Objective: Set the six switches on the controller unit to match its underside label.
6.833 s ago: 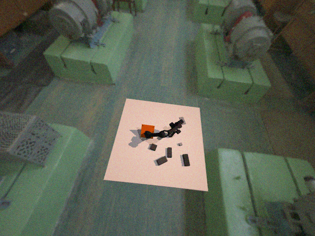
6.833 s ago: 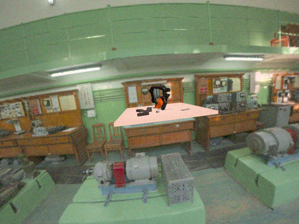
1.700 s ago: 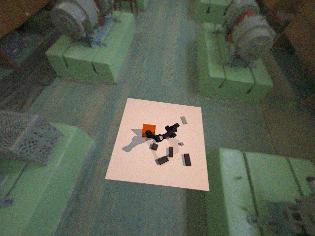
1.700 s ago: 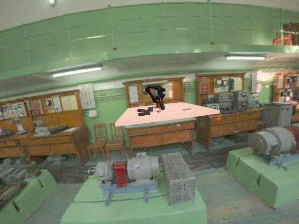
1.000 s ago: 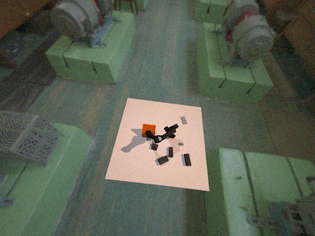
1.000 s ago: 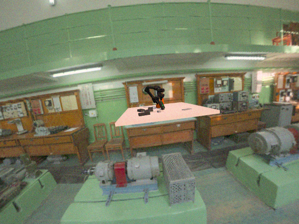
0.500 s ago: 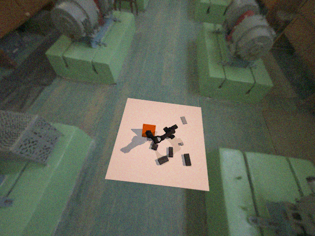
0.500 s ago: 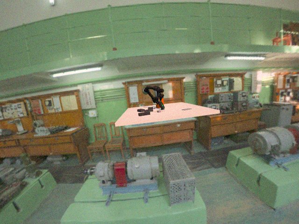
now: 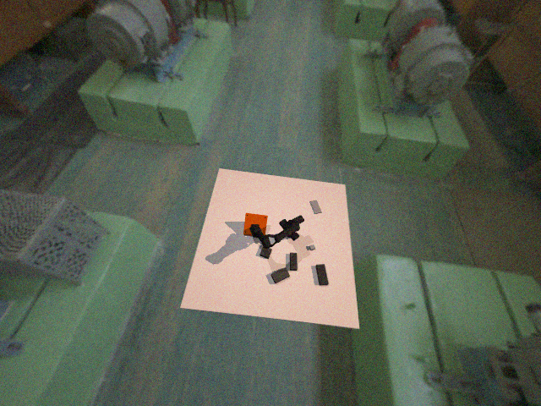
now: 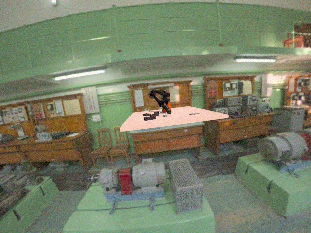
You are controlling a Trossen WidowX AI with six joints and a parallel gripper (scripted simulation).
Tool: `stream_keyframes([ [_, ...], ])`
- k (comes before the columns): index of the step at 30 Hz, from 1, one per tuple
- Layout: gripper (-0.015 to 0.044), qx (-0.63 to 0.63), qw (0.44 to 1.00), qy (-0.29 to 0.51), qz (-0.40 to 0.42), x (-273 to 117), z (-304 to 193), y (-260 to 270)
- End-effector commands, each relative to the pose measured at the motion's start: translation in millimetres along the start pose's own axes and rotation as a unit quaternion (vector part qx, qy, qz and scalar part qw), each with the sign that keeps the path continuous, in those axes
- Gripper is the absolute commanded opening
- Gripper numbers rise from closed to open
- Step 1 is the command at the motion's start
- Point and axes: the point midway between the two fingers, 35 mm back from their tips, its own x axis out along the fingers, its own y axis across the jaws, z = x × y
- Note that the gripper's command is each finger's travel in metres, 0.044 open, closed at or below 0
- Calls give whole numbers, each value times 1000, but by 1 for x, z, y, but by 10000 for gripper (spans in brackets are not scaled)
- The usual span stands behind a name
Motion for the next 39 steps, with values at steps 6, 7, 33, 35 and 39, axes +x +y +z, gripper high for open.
stream_keyframes([
  [6, 338, -2, 1000, 11, 1, 11, -8, 0],
  [7, 338, -2, 1000, 11, 1, 12, -9, 0],
  [33, 338, -2, 1000, 11, 0, 24, -25, 0],
  [35, 338, -2, 1000, 11, 0, 25, -26, 0],
  [39, 338, -2, 1000, 11, 0, 27, -29, 0],
])
